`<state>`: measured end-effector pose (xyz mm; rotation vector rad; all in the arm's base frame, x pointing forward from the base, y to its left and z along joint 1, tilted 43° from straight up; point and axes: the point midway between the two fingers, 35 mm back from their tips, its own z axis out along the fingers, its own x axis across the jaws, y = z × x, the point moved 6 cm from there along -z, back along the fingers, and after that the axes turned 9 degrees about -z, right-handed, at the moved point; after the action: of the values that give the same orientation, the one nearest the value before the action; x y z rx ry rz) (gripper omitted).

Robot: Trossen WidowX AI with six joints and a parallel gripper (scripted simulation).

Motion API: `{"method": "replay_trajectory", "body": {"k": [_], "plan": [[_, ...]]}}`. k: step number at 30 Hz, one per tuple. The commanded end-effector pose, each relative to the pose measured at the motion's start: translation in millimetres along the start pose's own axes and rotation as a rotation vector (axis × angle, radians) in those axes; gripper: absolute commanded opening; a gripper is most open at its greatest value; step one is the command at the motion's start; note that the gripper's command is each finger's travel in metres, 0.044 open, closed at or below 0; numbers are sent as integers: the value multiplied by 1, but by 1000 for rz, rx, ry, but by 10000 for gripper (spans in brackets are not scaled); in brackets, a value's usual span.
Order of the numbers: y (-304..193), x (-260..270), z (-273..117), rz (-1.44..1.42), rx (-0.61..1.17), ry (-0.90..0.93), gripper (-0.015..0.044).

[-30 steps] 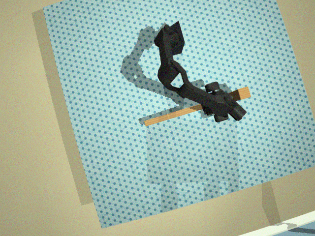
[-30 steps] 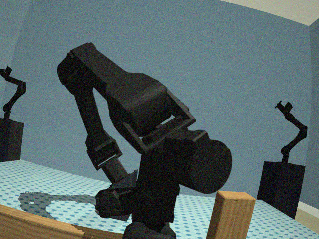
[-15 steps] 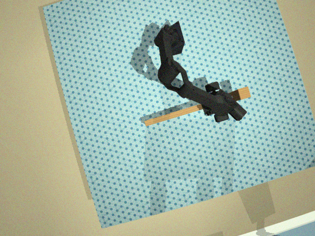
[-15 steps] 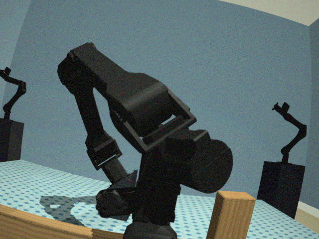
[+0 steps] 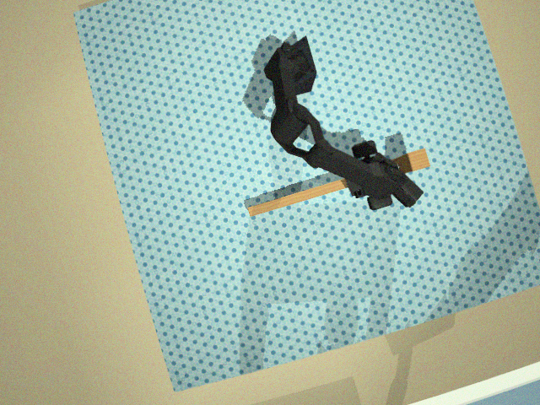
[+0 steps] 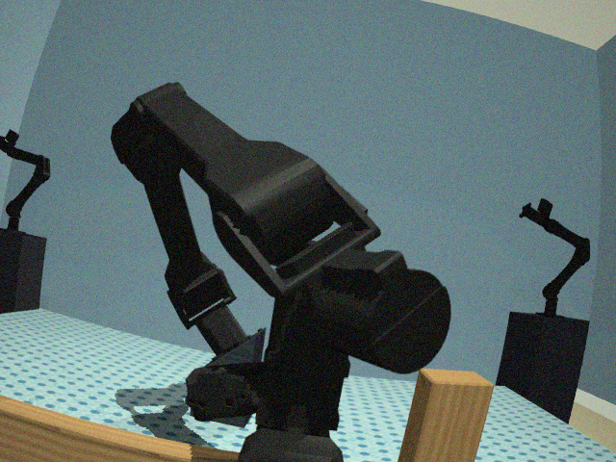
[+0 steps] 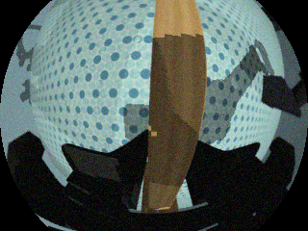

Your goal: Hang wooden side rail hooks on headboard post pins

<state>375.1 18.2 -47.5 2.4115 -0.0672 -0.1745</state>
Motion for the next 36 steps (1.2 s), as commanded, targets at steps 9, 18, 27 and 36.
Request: {"method": "replay_trajectory", "body": {"k": [9,18,27,36], "plan": [[-3,1,-1,-3,5,12,0],[-3,1,1,-3,4,12,0],[-3,1,2,-3,4,12,0],[-3,1,4,-3,4,12,0]]}}
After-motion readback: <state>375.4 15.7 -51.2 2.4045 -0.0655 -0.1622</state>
